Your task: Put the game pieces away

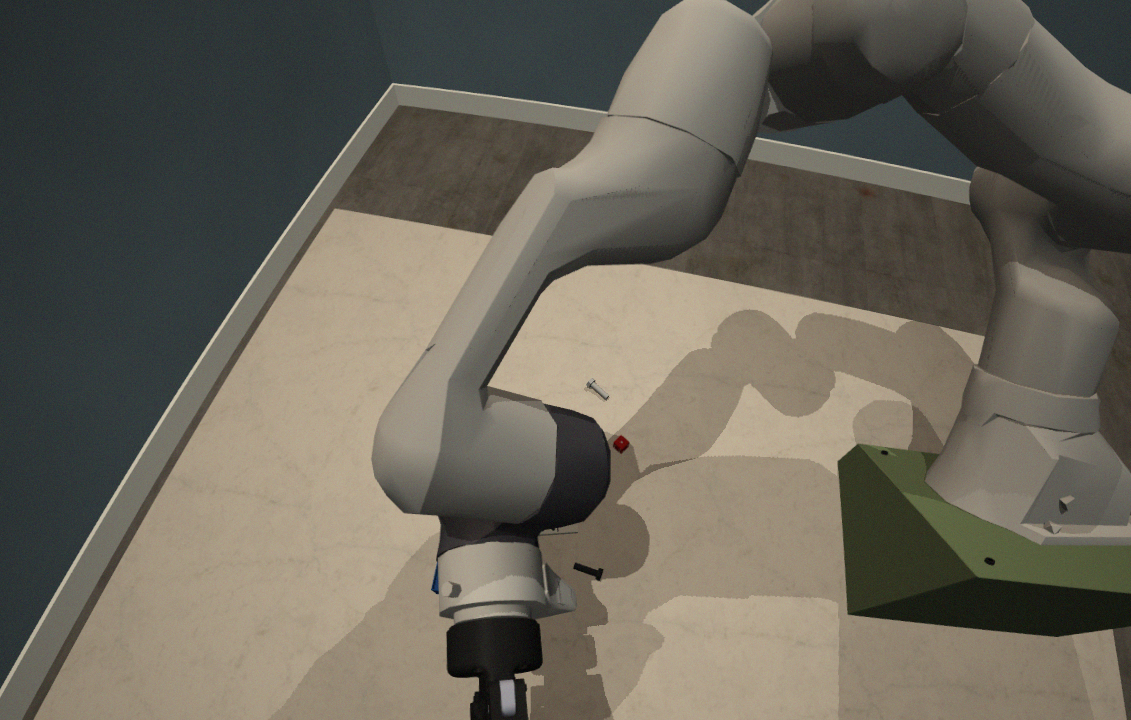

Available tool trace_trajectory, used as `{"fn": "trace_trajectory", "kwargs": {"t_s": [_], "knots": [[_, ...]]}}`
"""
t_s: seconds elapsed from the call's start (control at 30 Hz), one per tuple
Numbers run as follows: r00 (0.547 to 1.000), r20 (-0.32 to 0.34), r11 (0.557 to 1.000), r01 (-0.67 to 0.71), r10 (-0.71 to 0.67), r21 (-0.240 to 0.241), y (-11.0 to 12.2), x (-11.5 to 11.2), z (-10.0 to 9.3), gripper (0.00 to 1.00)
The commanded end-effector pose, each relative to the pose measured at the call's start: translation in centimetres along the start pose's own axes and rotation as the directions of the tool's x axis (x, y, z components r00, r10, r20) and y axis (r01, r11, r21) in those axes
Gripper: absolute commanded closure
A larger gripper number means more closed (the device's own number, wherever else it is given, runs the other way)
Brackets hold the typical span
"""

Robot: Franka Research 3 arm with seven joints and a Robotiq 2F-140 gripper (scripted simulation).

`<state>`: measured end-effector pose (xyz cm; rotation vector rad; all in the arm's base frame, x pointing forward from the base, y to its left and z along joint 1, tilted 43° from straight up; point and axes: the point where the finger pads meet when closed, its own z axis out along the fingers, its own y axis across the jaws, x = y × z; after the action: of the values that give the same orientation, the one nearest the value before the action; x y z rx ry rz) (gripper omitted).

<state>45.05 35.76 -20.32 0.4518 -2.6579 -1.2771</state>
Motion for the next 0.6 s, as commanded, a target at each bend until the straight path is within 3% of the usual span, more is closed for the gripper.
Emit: {"fn": "trace_trajectory", "kwargs": {"t_s": [0.0,0.53,0.57], "knots": [[1.000,0.000,1.000,0.000,0.000,0.000,0.01,-0.01,0.00,0.00],[1.000,0.000,1.000,0.000,0.000,0.000,0.01,-0.01,0.00,0.00],[1.000,0.000,1.000,0.000,0.000,0.000,-0.80,0.17,-0.04,0.95]]}}
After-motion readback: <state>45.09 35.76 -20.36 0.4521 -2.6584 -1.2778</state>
